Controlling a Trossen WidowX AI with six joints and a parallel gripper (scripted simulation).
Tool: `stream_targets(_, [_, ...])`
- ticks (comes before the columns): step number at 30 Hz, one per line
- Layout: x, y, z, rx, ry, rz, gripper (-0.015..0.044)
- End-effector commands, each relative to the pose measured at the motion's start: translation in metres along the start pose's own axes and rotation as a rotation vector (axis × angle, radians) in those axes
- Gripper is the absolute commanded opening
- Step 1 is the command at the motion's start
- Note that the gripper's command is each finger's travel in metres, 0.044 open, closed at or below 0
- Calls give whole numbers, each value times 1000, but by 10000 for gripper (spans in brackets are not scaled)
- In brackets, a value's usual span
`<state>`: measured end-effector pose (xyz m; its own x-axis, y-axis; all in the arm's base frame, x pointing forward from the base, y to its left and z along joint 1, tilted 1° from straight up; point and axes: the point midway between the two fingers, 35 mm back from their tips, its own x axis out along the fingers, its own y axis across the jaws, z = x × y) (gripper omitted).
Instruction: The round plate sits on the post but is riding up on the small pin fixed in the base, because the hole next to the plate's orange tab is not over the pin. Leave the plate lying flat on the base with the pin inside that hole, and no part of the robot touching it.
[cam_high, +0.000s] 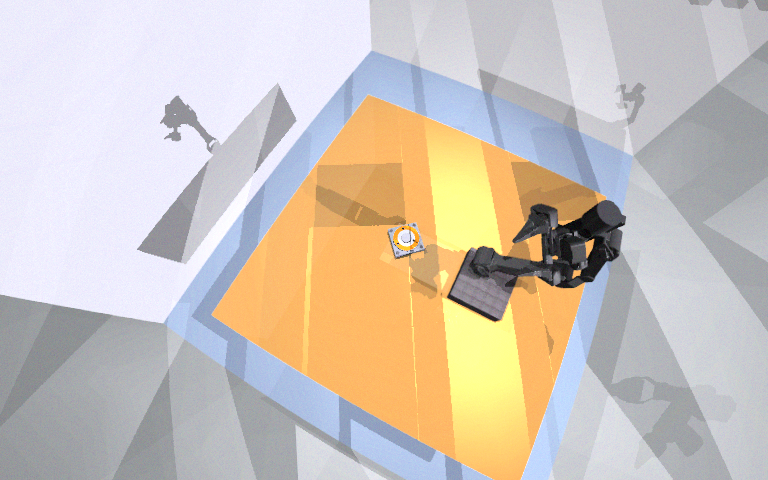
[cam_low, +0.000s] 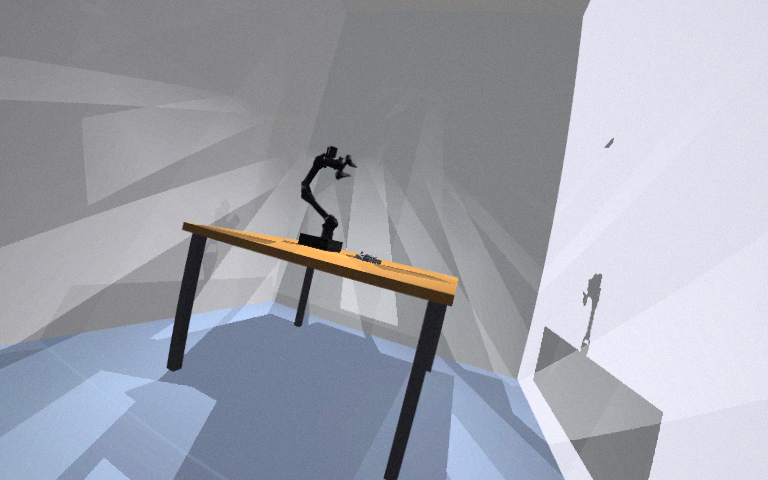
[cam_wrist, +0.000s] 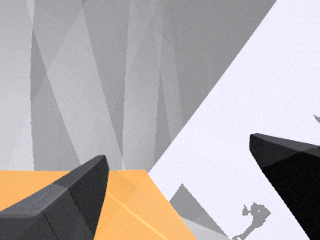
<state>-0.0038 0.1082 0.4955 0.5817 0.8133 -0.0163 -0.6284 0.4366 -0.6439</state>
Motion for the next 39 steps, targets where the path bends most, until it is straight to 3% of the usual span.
stream_targets(1, [3,-2,-3,13,10,-1,374])
stream_targets(4, [40,-33,-50,196,153,-12,295])
stream_targets(10, [75,-53,-105,372,303,-17,138])
stream_targets(15, [115,-63,-189,601,522,-19,6])
stream_targets(27, [148,-23,-360,976,1020,-54,0])
stream_targets(34, [136,28,-442,1125,1335,-88,0])
stream_targets(39, [103,85,-500,1208,1645,-125,0])
